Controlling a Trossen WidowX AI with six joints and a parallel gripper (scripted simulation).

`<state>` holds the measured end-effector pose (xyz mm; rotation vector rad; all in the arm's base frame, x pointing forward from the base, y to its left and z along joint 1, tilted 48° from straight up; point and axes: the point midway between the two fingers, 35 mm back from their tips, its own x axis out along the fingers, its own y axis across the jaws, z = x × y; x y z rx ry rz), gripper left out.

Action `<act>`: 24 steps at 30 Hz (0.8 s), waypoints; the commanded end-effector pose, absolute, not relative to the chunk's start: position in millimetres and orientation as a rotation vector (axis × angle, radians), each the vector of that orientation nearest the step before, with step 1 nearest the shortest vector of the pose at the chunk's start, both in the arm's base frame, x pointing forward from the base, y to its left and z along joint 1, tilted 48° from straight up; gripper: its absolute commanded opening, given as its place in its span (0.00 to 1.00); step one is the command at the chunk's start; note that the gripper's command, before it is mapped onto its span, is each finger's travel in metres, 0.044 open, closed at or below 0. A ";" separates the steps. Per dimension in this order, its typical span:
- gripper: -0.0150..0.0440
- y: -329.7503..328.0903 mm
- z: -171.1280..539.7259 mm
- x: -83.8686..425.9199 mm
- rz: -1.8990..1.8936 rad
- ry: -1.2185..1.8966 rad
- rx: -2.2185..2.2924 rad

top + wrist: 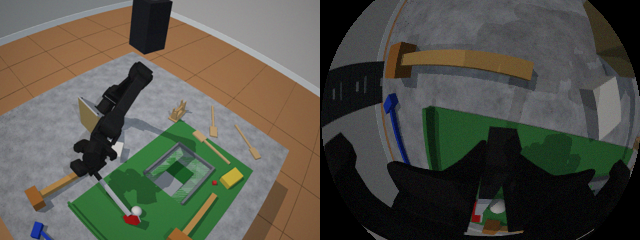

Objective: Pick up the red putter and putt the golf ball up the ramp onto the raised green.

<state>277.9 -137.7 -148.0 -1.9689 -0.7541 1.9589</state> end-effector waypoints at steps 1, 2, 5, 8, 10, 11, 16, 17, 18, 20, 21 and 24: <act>0.25 -132.5 -154.7 277.5 1.949 -0.751 -1.966; 0.25 -131.6 -156.0 277.3 1.949 -0.751 -1.966; 0.25 -130.2 -158.1 277.1 1.949 -0.751 -1.966; 0.25 -132.6 -155.2 277.3 1.959 -0.755 -1.968; 0.25 -132.6 -155.2 277.3 1.959 -0.755 -1.968; 0.25 -132.6 -155.2 277.3 1.959 -0.755 -1.968; 0.25 -133.1 -155.8 277.4 1.959 -0.755 -1.968; 0.25 -133.9 -156.8 277.7 1.958 -0.755 -1.968; 0.25 -135.1 -158.3 278.1 1.958 -0.755 -1.968; 0.25 -138.5 -162.8 279.1 1.956 -0.754 -1.968; 0.25 -140.4 -165.4 279.6 1.955 -0.753 -1.968; 0.25 -147.6 -175.3 281.4 1.951 -0.751 -1.968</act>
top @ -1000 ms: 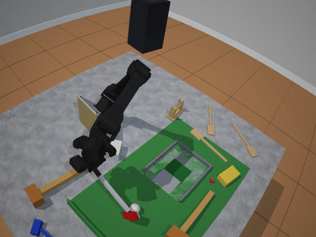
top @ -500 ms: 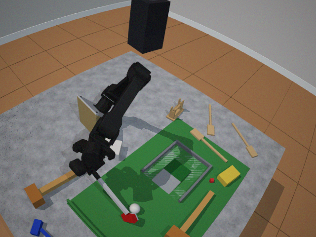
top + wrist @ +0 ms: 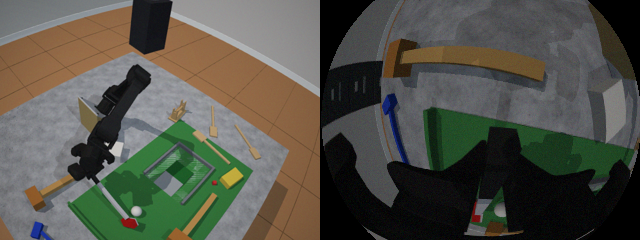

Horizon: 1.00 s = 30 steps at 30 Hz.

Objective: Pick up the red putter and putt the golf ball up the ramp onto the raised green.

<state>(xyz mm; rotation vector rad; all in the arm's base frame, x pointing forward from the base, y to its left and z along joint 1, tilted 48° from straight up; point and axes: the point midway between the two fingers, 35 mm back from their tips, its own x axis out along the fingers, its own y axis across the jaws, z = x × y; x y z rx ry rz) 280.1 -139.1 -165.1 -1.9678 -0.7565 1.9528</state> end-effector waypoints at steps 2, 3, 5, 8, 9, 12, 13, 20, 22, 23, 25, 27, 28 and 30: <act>0.25 -150.8 -179.9 282.0 1.950 -0.750 -1.969; 0.25 -151.2 -180.5 282.1 1.949 -0.750 -1.969; 0.25 -151.2 -180.5 282.1 1.949 -0.750 -1.969; 0.25 -149.3 -177.7 281.3 1.946 -0.747 -1.968; 0.25 -149.3 -177.7 281.3 1.946 -0.747 -1.968; 0.25 -143.6 -170.0 282.0 1.946 -0.747 -1.968; 0.25 -136.4 -160.5 282.3 1.947 -0.747 -1.967; 0.25 -69.9 -89.2 267.0 1.947 -0.753 -1.961; 0.25 -57.0 -78.0 260.5 1.947 -0.755 -1.959; 0.25 -55.4 -76.7 259.6 1.947 -0.756 -1.959; 0.25 -55.4 -76.7 259.6 1.947 -0.756 -1.959; 0.25 -55.4 -76.7 259.6 1.947 -0.756 -1.959; 0.25 -56.2 -75.7 259.8 1.947 -0.755 -1.959; 0.25 -59.4 -71.2 260.6 1.947 -0.755 -1.959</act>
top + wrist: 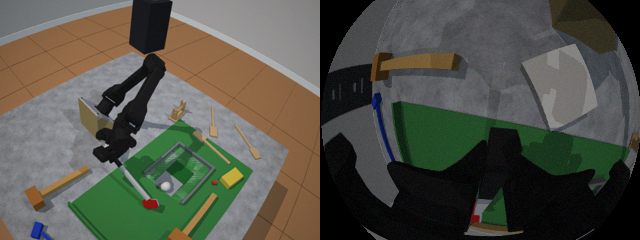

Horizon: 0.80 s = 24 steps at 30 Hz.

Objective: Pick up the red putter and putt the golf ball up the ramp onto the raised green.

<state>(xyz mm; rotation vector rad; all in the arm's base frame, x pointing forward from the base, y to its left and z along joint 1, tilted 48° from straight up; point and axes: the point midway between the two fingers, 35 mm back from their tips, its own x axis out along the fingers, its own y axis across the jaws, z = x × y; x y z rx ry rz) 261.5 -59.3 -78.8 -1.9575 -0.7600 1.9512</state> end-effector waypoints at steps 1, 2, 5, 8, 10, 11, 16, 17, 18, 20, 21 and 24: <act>0.25 -62.1 -67.5 261.2 1.947 -0.755 -1.959; 0.25 -65.1 -63.3 261.7 1.948 -0.755 -1.959; 0.25 -76.0 -46.9 263.0 1.948 -0.754 -1.959; 0.25 -87.0 -28.9 262.9 1.949 -0.754 -1.958; 0.25 -89.4 -24.7 262.6 1.949 -0.754 -1.958; 0.25 -89.4 -24.7 262.6 1.949 -0.754 -1.958; 0.25 -85.0 -32.8 262.8 1.945 -0.751 -1.957; 0.25 -85.0 -32.8 262.8 1.945 -0.751 -1.957; 0.25 -85.0 -32.8 262.8 1.945 -0.751 -1.957; 0.25 -85.0 -32.8 262.8 1.945 -0.751 -1.957; 0.25 -85.0 -32.8 262.8 1.945 -0.751 -1.957; 0.25 -85.0 -32.8 262.8 1.945 -0.751 -1.957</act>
